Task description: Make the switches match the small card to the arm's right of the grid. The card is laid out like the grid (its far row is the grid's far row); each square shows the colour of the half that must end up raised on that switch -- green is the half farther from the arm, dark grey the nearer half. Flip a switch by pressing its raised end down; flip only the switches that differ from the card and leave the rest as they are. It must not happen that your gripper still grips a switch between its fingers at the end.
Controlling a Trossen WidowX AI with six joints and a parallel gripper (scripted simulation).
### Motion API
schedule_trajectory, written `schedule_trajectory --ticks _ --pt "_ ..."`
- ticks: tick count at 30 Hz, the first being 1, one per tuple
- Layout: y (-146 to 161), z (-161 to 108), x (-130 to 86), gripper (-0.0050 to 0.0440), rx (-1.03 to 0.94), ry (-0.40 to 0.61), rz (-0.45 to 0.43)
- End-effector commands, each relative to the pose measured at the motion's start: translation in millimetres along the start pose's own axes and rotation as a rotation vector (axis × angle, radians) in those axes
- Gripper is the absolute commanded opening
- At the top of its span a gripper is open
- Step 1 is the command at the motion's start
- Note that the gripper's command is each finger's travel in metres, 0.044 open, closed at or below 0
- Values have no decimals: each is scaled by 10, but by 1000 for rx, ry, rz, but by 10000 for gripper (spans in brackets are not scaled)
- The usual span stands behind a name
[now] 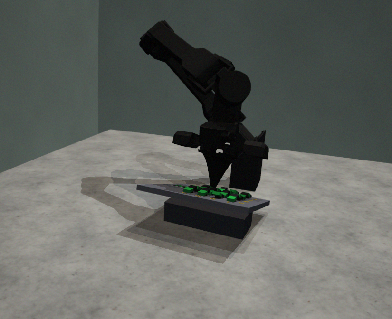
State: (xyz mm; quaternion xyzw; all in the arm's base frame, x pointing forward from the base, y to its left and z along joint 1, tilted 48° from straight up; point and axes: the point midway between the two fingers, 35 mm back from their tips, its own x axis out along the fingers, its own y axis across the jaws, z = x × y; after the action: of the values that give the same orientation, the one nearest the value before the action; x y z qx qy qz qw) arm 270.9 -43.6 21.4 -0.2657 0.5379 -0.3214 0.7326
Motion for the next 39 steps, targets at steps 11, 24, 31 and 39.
schedule_trajectory --ticks 11,24,31,39 --pt "-6 -4 18 0 -3 -1 -6" --pt "-6 -4 35 0 -3 -1 -6" --pt "-6 -4 42 0 -3 -1 -6" --pt "-6 -5 53 0 -3 -1 -6"
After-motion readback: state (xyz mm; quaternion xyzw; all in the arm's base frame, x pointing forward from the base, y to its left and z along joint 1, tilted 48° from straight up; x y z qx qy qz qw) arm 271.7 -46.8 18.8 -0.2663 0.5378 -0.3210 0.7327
